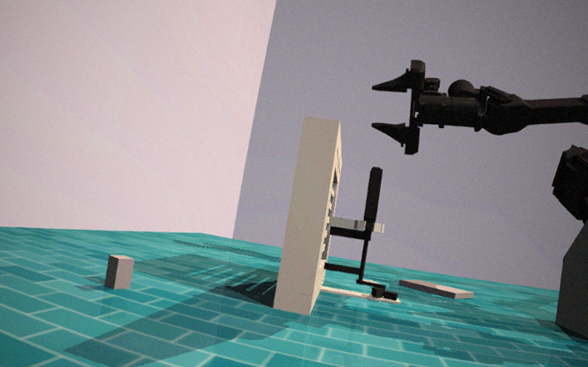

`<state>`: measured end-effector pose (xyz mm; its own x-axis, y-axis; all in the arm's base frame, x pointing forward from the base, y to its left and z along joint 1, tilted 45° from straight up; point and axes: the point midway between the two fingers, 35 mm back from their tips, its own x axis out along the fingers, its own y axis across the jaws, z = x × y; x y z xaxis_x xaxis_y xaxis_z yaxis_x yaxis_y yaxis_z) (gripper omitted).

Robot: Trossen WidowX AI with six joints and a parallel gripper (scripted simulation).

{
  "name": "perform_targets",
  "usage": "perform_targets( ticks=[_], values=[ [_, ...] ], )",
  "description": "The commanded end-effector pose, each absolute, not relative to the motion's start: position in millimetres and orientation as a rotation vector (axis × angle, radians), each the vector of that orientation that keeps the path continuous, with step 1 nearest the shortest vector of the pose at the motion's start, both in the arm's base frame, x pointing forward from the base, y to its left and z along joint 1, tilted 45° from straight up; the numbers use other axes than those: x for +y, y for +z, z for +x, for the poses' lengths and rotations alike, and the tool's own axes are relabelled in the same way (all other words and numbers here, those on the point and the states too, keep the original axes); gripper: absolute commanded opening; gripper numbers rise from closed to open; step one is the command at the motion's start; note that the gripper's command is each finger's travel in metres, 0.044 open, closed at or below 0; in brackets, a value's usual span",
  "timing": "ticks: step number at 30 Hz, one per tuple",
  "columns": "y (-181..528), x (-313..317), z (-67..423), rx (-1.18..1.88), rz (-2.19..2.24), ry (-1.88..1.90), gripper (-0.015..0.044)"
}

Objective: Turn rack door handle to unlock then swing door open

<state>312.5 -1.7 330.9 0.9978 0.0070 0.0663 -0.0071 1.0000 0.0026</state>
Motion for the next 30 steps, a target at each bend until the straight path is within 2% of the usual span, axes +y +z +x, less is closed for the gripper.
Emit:
perform_targets(
  ticks=[1,5,17,30],
  values=[
    [330,-2,313,-0.062,0.005,0.007,0.0374],
    [313,3,325,0.031,0.039,0.001,0.0283],
    [253,20,355,0.367,0.089,-0.049,0.0283],
    [192,41,364,0.710,0.044,-0.126,0.0283]
  ],
)
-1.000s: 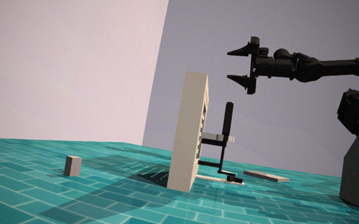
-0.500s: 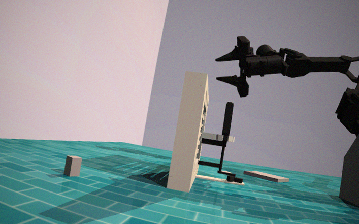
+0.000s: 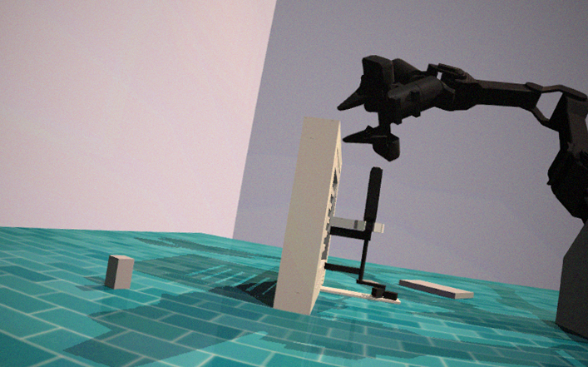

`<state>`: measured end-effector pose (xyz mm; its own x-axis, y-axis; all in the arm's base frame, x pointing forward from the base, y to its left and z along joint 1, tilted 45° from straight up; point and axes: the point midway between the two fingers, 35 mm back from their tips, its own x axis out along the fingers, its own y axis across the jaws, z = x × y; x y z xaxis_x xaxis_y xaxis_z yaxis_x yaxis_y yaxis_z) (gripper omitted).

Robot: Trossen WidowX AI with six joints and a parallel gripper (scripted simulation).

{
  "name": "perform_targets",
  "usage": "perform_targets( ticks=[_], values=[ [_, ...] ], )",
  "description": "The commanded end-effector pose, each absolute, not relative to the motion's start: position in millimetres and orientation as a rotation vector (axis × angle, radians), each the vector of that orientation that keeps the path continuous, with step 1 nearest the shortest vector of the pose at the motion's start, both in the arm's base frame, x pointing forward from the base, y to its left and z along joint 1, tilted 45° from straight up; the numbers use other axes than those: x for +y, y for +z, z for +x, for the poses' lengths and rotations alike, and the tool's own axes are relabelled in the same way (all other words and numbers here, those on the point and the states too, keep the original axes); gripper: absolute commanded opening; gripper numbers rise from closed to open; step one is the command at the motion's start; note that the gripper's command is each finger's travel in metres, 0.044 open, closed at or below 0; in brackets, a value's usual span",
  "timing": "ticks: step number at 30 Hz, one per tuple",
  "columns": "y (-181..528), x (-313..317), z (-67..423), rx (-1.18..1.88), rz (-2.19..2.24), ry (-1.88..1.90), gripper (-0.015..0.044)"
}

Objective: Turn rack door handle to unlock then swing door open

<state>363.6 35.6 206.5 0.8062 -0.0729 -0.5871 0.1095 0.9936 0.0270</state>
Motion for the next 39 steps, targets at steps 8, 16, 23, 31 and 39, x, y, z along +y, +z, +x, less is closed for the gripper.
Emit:
perform_targets(
  ticks=[8,16,23,31,39],
  values=[
    [160,50,360,0.905,-0.031,-0.194,0.0283],
    [134,57,351,1.079,-0.142,-0.269,0.0283],
    [117,63,341,1.210,-0.267,-0.335,0.0283],
    [104,68,330,1.333,-0.439,-0.410,0.0283],
    [97,74,322,1.424,-0.638,-0.480,0.0283]
  ],
)
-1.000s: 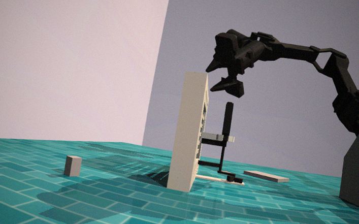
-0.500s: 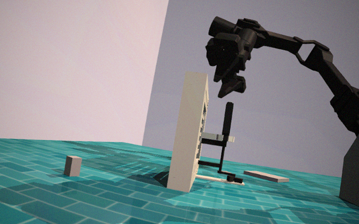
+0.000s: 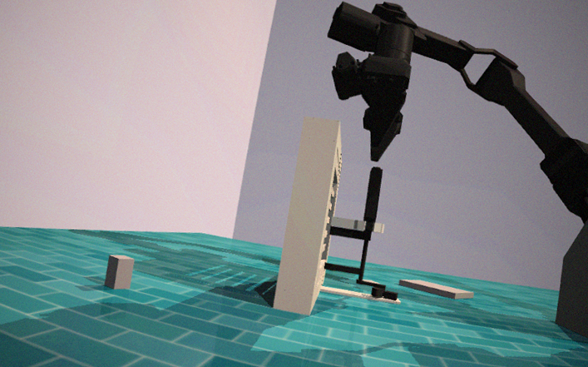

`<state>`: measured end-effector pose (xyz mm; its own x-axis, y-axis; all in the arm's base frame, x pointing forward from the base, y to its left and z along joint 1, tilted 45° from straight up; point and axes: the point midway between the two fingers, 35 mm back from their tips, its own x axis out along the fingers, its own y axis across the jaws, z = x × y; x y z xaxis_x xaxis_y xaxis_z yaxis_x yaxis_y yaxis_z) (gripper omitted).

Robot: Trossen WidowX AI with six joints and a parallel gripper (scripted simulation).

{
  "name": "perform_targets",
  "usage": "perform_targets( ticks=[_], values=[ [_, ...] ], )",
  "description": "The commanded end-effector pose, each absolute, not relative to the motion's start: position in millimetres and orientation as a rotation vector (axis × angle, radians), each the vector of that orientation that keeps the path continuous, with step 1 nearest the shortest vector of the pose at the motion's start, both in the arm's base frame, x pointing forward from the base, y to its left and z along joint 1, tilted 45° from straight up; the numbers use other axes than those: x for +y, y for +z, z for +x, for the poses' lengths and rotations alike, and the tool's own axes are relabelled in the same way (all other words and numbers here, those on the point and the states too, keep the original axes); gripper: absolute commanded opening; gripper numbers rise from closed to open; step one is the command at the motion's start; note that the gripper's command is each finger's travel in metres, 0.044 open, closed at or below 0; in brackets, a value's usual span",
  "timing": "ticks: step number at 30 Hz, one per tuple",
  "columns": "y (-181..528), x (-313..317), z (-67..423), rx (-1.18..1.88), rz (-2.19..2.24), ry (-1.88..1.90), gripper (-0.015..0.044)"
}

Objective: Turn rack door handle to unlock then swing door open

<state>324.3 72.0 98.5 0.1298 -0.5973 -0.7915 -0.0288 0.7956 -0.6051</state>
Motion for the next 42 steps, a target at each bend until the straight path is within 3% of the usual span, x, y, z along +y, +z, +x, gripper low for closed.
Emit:
perform_targets(
  ticks=[1,42],
  values=[
    [96,75,321,1.433,-0.665,-0.488,0.0283],
    [57,39,326,1.444,-0.705,-0.500,0.0283]
  ],
)
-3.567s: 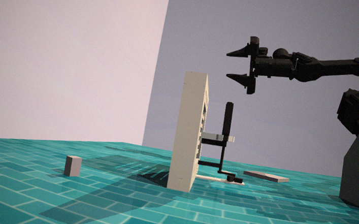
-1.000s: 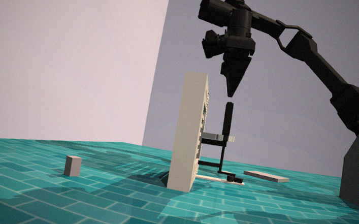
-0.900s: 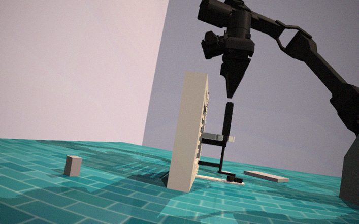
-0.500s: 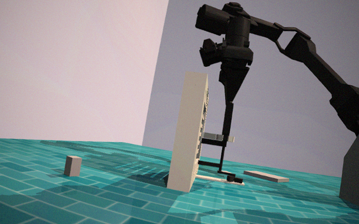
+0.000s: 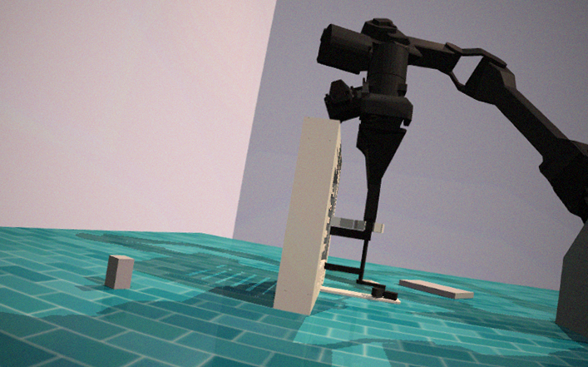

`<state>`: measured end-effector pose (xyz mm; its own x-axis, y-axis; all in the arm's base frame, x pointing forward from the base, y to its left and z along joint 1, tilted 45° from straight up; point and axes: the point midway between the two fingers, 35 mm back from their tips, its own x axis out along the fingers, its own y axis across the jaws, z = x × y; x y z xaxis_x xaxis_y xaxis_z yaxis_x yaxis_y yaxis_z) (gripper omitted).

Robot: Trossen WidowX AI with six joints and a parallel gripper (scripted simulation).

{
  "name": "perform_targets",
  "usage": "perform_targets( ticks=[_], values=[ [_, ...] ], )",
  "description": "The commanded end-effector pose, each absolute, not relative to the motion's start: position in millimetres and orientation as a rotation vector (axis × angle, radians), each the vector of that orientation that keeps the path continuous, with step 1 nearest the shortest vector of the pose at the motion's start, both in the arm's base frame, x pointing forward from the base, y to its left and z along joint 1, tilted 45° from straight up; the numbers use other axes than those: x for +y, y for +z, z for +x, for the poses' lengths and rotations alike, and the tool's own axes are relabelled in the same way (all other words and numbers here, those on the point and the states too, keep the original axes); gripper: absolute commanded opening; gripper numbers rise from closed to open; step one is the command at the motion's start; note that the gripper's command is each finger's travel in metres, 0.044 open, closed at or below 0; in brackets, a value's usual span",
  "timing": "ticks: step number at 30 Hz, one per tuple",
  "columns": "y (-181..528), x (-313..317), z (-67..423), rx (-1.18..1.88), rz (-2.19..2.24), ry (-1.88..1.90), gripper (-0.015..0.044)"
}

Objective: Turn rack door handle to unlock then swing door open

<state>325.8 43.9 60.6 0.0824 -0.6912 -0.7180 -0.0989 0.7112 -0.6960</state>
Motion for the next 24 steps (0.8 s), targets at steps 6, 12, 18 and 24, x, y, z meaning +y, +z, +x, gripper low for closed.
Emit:
perform_targets(
  ticks=[6,12,18,24],
  values=[
    [50,32,326,1.443,-0.706,-0.502,0.0283],
    [46,28,326,1.443,-0.707,-0.502,0.0257],
    [46,28,326,1.443,-0.707,-0.502,0.0100],
    [46,28,326,1.443,-0.707,-0.502,0.0060]
  ],
)
